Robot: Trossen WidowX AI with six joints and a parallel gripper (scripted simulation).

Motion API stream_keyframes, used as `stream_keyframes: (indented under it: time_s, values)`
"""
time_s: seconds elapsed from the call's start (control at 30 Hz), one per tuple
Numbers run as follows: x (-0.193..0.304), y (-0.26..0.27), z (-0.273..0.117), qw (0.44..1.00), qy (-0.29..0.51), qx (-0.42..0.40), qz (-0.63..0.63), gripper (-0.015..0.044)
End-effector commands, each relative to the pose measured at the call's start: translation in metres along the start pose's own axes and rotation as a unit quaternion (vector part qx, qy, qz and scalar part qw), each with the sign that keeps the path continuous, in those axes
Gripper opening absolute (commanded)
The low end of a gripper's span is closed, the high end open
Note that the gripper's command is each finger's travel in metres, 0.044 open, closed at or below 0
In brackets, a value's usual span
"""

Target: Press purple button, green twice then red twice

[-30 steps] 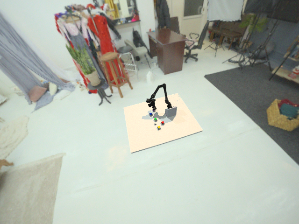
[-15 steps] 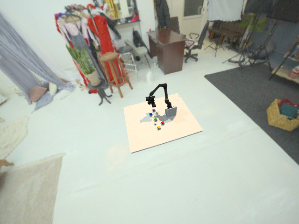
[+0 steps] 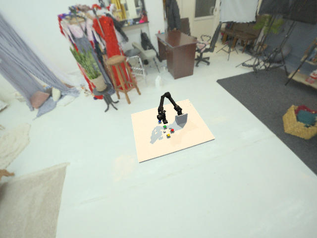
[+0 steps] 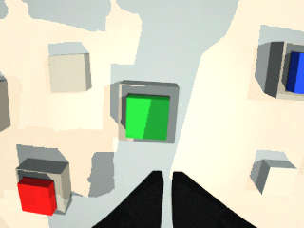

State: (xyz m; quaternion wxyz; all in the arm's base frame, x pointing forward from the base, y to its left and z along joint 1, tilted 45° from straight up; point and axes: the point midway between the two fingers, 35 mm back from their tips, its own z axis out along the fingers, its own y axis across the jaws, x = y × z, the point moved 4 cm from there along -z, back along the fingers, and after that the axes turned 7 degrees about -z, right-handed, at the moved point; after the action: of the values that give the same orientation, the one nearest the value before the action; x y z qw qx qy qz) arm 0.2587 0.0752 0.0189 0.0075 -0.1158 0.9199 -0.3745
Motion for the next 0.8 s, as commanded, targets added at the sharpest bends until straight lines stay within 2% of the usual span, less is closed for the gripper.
stream_keyframes:
  time_s: [0.0, 0.1, 0.23, 0.77]
  values:
    - [0.000, 0.013, 0.002, 1.000, 0.001, 0.003, 0.012, 0.0020]
    - [-0.001, 0.013, 0.012, 1.000, 0.001, 0.002, 0.011, 0.0020]
    - [0.000, 0.012, 0.061, 1.000, 0.001, 0.004, 0.012, 0.0020]
    - [-0.001, 0.012, 0.081, 1.000, 0.001, 0.004, 0.011, 0.0020]
